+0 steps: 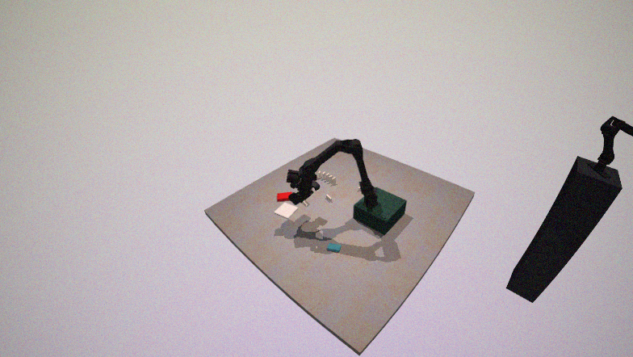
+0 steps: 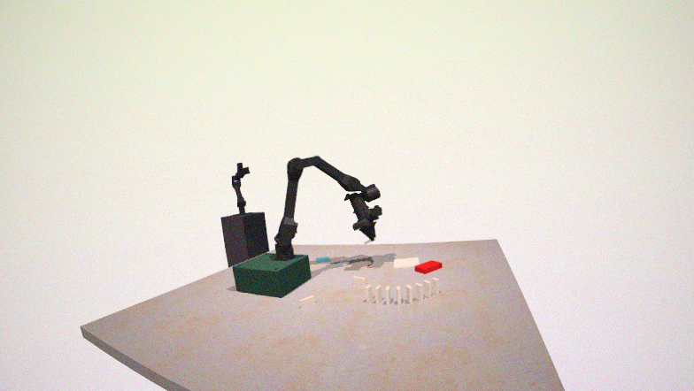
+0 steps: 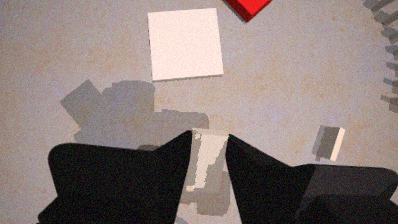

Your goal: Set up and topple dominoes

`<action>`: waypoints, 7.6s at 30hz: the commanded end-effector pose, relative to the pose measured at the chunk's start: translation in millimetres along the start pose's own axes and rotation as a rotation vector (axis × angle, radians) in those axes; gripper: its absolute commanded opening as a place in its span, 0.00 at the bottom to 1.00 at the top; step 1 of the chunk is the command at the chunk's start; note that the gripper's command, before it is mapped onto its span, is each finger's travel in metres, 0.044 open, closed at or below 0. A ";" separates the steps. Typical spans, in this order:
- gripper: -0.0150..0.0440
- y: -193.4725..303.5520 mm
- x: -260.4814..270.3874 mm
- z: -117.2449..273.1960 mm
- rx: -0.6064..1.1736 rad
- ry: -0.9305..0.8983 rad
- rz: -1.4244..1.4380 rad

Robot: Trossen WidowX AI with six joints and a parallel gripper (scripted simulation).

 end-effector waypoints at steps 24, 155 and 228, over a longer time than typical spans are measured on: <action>0.44 -5.2 39.1 -39.2 -0.510 0.157 0.170; 1.00 116.8 7.8 -74.6 -1.058 0.457 -0.121; 1.00 67.2 -16.4 -68.5 0.331 -0.061 -0.195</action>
Point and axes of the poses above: the point midway between the two fingers, 35 mm back from their tips, its own z axis back along the fingers, its own x axis across the jaws, y = z × x, the point moved 2 cm from there along z, back along the fingers, and after that the axes turned 15 degrees about z, right-handed, at the moved point
